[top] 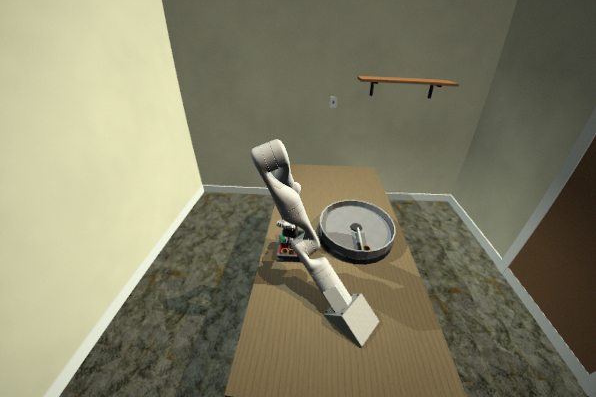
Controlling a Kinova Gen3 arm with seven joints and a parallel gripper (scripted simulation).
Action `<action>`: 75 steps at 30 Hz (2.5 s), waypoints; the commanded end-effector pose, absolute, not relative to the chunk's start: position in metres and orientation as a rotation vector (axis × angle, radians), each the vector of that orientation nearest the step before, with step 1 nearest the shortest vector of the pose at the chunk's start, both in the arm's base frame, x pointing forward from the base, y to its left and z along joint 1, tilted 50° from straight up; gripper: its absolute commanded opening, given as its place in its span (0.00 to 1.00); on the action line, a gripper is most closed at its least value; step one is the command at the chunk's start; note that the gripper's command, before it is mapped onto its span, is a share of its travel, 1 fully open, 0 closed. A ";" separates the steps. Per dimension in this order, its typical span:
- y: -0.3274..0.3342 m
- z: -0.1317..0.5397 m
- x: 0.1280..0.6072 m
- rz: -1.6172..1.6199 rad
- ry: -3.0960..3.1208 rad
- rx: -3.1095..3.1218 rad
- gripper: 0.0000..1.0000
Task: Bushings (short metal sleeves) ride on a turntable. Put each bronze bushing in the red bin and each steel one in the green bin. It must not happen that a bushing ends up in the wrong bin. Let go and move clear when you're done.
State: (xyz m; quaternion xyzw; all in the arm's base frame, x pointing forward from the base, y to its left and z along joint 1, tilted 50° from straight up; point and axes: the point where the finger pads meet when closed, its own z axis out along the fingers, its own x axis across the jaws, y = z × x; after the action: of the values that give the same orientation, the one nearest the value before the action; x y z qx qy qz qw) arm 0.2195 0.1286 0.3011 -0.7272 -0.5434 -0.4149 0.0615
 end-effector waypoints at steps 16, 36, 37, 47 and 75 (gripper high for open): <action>0.126 0.305 0.218 -1.261 -1.641 -2.200 0.47; 0.100 0.336 0.192 -1.261 -1.641 -2.200 0.47; 0.094 0.343 0.186 -1.261 -1.641 -2.200 0.47; 0.064 0.379 0.156 -1.262 -1.641 -2.200 0.47; 0.064 0.379 0.156 -1.258 -1.641 -2.200 0.47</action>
State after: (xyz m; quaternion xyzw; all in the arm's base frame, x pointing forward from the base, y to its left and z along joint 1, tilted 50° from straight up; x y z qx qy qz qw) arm 0.1560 0.0643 0.3782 -0.7274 -0.5427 -0.4155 0.0612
